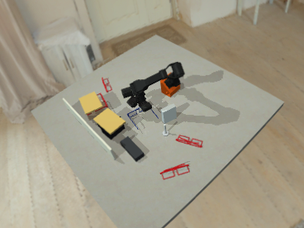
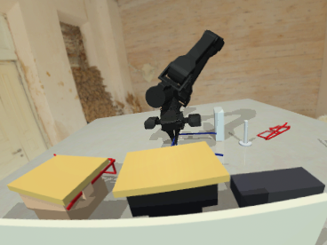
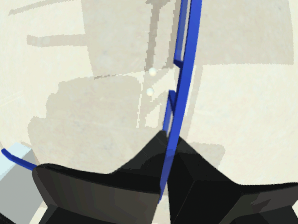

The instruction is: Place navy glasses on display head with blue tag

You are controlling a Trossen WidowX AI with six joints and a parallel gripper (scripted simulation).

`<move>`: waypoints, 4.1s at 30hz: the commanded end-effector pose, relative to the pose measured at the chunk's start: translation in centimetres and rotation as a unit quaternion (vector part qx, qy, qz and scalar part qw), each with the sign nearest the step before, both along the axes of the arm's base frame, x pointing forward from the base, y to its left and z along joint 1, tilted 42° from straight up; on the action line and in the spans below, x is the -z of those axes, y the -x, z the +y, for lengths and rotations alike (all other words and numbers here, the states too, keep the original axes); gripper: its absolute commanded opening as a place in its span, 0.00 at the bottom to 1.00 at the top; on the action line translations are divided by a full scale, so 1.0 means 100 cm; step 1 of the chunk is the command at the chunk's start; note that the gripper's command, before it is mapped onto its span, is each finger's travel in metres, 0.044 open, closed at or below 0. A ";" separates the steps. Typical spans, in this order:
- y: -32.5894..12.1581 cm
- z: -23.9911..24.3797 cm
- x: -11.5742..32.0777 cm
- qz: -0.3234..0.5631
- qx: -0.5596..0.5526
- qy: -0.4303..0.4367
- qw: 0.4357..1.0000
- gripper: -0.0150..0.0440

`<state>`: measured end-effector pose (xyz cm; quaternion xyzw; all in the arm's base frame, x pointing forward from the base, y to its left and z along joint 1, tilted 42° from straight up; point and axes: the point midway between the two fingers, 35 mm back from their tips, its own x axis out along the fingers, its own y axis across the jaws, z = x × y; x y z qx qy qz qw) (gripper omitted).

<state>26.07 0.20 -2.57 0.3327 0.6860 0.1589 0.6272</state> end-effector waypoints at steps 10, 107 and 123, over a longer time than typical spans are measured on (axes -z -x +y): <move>0.001 0.003 0.002 0.001 0.000 -0.001 1.000 0.44; 0.000 0.005 -0.002 0.004 0.002 -0.004 1.000 0.49; -0.002 0.007 0.000 0.000 0.000 -0.001 1.000 0.41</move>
